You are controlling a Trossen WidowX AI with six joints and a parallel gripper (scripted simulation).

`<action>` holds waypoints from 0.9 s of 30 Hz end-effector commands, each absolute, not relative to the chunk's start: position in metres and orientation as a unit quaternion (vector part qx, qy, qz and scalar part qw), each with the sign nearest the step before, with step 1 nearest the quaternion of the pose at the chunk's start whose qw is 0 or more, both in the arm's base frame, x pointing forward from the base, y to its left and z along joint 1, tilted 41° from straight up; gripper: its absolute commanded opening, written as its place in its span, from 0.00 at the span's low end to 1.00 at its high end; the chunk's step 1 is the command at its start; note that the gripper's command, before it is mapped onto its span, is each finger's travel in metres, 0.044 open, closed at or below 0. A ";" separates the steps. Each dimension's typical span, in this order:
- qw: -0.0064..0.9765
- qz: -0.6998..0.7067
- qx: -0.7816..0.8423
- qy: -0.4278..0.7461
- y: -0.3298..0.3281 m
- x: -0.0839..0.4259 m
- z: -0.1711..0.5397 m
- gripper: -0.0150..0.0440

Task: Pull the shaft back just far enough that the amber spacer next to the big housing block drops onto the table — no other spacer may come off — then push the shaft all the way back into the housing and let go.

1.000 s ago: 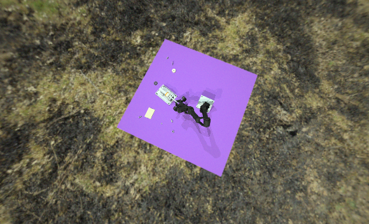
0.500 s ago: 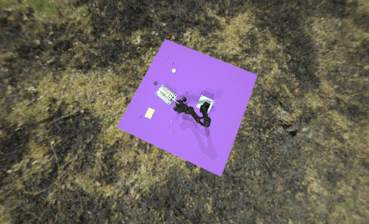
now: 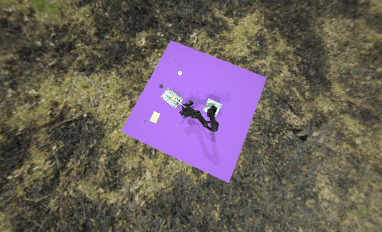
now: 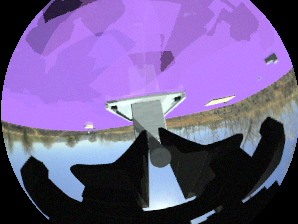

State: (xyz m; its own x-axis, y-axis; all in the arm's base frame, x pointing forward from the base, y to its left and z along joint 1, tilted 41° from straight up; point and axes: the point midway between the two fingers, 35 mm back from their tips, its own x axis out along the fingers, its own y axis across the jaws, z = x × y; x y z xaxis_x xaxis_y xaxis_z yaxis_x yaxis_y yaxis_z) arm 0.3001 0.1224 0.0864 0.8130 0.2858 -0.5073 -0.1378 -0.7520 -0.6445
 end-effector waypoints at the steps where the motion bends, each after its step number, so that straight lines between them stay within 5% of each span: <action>1: 0.351 0.304 -0.885 -0.043 0.123 0.299 0.086 0.25; 27: 0.351 0.304 -0.885 -0.043 0.123 0.296 0.087 0.25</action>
State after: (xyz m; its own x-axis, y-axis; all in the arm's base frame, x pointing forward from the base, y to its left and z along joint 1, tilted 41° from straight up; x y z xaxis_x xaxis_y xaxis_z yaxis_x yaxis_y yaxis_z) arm 0.2967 0.1226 0.0869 0.8129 0.2858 -0.5074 -0.1379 -0.7520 -0.6446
